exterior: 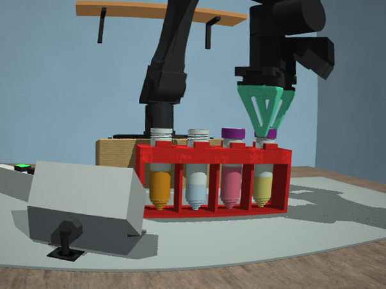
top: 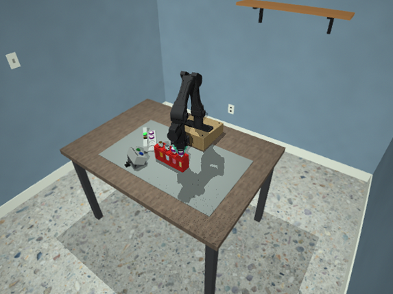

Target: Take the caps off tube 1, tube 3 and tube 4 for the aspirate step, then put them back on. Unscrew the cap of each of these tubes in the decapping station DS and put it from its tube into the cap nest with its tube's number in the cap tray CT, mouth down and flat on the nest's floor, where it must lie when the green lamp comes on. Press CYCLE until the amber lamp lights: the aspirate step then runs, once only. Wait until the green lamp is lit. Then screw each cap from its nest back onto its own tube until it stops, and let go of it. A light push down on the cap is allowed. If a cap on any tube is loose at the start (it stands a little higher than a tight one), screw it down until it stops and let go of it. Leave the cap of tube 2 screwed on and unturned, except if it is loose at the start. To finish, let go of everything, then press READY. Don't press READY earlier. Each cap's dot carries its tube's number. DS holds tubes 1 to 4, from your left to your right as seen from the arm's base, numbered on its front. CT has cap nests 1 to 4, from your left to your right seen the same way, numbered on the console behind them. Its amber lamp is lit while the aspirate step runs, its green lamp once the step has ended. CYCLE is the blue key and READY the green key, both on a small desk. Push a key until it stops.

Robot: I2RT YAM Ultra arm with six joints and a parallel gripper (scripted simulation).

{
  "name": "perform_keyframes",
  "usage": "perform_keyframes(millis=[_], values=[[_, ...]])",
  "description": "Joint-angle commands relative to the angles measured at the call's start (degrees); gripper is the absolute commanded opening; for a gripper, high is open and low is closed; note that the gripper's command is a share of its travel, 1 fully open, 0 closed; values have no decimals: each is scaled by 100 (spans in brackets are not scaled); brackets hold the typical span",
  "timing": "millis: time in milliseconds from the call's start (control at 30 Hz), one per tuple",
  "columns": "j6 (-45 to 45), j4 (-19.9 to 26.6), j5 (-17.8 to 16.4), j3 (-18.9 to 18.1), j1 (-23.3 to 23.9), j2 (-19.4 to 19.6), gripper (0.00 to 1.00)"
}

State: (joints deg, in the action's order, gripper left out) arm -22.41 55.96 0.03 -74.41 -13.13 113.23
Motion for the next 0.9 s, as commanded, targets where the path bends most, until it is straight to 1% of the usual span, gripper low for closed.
perform_keyframes(millis=[0,133,200,700,767,867], values=[[199,-8,-20,-17,4,-40,0],[963,-12,-20,-14,4,-39,0],[963,-12,-20,-14,4,-39,0],[3827,-25,-20,-6,5,-34,0],[3827,-25,-20,-6,5,-34,0],[4401,-25,-20,-6,4,-34,0]])
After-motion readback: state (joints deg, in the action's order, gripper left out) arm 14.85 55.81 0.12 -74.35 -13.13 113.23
